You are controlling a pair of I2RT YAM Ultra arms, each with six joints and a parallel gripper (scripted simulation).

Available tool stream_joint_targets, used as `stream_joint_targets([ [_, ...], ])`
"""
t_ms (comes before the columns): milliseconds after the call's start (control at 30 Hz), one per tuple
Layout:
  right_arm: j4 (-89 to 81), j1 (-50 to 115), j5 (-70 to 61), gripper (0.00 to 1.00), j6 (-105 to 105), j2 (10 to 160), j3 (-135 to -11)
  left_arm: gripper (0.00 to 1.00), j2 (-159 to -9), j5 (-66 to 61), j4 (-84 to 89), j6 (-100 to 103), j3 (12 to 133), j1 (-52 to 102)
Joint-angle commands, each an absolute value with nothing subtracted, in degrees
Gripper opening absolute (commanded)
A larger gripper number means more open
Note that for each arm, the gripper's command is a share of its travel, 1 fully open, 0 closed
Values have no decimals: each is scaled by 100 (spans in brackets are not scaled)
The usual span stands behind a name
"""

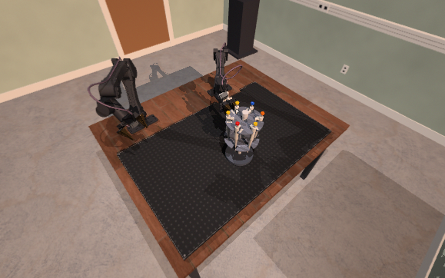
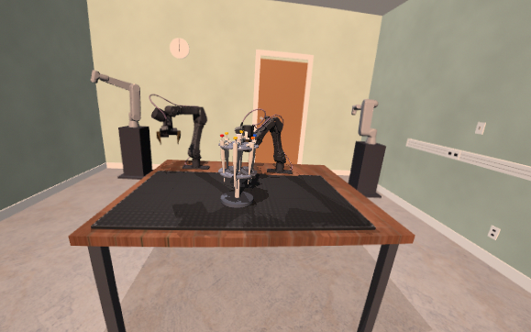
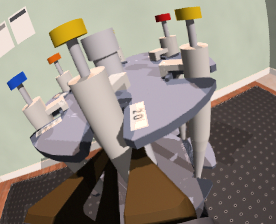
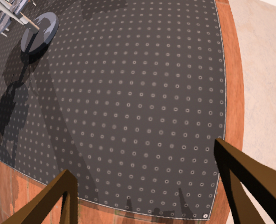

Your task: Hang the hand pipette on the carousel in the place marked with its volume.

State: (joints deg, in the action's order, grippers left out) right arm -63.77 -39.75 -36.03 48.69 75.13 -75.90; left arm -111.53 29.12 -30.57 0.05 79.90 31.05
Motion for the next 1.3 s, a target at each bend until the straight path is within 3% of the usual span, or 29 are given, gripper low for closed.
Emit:
stream_joint_targets([
  [0, -6316, -4021, -3711, 100, 4907, 7548, -7684, 12, -11196, 3509, -3012, -14, 8243, 3283],
  [133, -6316, -4021, -3711, 100, 4907, 7548, -7684, 12, -11403, 4140, -2915, -18, 8545, 3433],
  [1267, -6316, -4021, -3711, 100, 4907, 7548, -7684, 12, -11218, 4184, -2959, -11, 8584, 3371],
])
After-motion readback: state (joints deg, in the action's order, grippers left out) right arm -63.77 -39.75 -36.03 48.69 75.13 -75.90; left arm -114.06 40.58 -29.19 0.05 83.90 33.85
